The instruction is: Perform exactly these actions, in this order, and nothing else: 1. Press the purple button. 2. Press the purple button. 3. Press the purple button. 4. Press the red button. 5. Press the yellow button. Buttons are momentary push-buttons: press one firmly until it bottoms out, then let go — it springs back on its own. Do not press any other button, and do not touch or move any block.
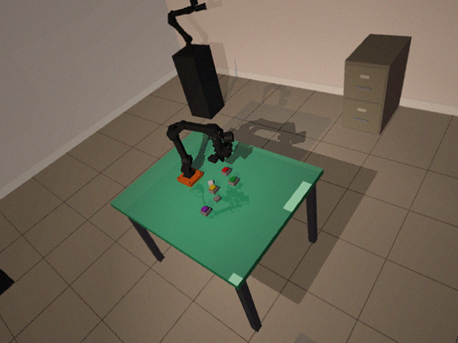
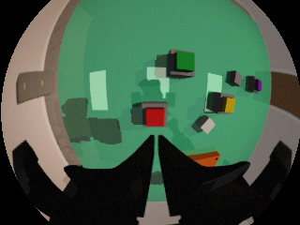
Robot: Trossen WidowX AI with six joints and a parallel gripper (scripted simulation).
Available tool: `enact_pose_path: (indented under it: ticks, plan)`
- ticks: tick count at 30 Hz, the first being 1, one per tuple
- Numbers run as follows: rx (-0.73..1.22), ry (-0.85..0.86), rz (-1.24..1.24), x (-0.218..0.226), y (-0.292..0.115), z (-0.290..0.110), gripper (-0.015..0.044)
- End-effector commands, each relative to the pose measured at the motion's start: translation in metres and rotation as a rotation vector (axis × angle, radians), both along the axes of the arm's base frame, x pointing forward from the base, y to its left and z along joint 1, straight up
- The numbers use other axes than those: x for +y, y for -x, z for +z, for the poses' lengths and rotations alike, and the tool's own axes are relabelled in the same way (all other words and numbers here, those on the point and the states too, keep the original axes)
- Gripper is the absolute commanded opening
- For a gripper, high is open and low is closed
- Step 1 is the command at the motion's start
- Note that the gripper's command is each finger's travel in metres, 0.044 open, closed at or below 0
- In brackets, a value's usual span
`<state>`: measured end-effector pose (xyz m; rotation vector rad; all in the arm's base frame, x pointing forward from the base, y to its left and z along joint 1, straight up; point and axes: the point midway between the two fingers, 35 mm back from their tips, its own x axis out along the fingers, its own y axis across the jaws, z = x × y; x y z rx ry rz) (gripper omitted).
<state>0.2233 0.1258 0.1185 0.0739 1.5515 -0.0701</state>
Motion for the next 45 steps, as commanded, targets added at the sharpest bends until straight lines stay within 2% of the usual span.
enact_pose_path:
  ticks: [1,6,13,20,26,32,45]
  plan:
    - [-0.006,-0.002,-0.005,-0.001,0.002,0.023,0.0020]
    - [-0.006,-0.001,-0.005,-0.017,-0.005,0.023,0.0020]
    - [-0.008,0.006,-0.005,-0.098,-0.021,0.023,0.0020]
    - [-0.008,0.013,-0.005,-0.169,-0.012,0.023,0.0020]
    - [-0.008,0.013,-0.005,-0.171,-0.012,0.021,0.0020]
    - [-0.007,0.013,-0.005,-0.171,-0.013,-0.036,0.0020]
    - [-0.007,0.013,-0.005,-0.171,-0.014,-0.051,0.0020]
